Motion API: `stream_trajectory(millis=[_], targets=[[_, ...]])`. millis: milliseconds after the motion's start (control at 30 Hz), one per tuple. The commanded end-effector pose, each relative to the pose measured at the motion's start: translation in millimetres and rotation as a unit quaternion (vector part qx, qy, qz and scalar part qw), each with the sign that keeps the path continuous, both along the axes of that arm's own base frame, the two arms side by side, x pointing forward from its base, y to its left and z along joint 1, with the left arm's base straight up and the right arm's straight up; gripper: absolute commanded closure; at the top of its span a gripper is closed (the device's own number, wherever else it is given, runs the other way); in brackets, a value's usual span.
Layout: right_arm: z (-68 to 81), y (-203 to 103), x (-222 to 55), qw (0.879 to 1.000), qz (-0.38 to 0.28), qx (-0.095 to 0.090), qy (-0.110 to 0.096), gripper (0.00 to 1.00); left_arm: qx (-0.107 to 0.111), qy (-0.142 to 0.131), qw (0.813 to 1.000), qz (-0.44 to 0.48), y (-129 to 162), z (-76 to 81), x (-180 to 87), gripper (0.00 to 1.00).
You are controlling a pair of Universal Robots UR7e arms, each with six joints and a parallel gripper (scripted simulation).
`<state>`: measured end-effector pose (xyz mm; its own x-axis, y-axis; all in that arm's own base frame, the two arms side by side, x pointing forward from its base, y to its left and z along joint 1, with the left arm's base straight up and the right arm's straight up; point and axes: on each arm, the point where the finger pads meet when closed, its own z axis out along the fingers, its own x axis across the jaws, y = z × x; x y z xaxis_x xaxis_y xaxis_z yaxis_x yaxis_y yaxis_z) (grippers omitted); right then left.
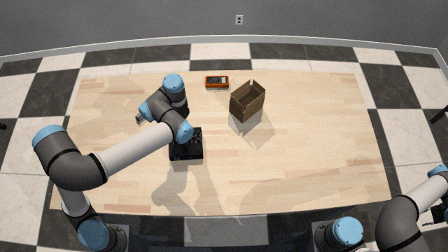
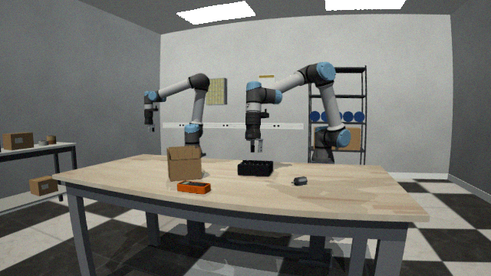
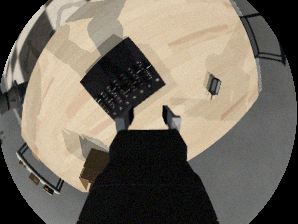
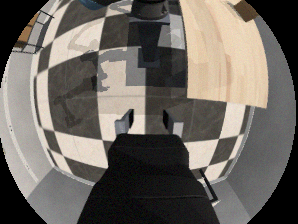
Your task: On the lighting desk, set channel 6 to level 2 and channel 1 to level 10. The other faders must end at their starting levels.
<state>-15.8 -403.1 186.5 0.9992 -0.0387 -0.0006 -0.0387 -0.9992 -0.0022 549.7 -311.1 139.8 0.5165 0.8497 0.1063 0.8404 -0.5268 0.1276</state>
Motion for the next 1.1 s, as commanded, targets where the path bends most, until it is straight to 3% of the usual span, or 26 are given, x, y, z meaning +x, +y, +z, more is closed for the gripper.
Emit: stream_trajectory(millis=[0, 267, 467, 767, 833, 1067], targets=[[0.5, -0.5, 0.2, 1.000, 0.000, -0.001, 0.000, 0.00, 0.010, 0.006, 0.997, -0.083, 1.7, 4.9, -3.9, 0.00], [0.5, -0.5, 0.2, 1.000, 0.000, -0.001, 0.000, 0.00, 0.024, 0.015, 0.982, -0.187, 3.8, 10.0, -9.6, 0.00], [0.5, -0.5, 0.2, 1.000, 0.000, -0.001, 0.000, 0.00, 0.039, 0.024, 0.952, -0.302, 5.4, 15.7, -15.2, 0.00], [0.5, -0.5, 0.2, 1.000, 0.000, -0.001, 0.000, 0.00, 0.054, 0.034, 0.891, -0.450, 5.7, 23.1, -22.1, 0.00], [0.5, -0.5, 0.2, 1.000, 0.000, -0.001, 0.000, 0.00, 0.054, 0.034, 0.891, -0.450, 5.7, 23.1, -22.1, 0.00], [0.5, -0.5, 0.2, 1.000, 0.000, -0.001, 0.000, 0.00, 0.065, 0.040, 0.819, -0.569, 4.3, 29.2, -27.8, 0.00]])
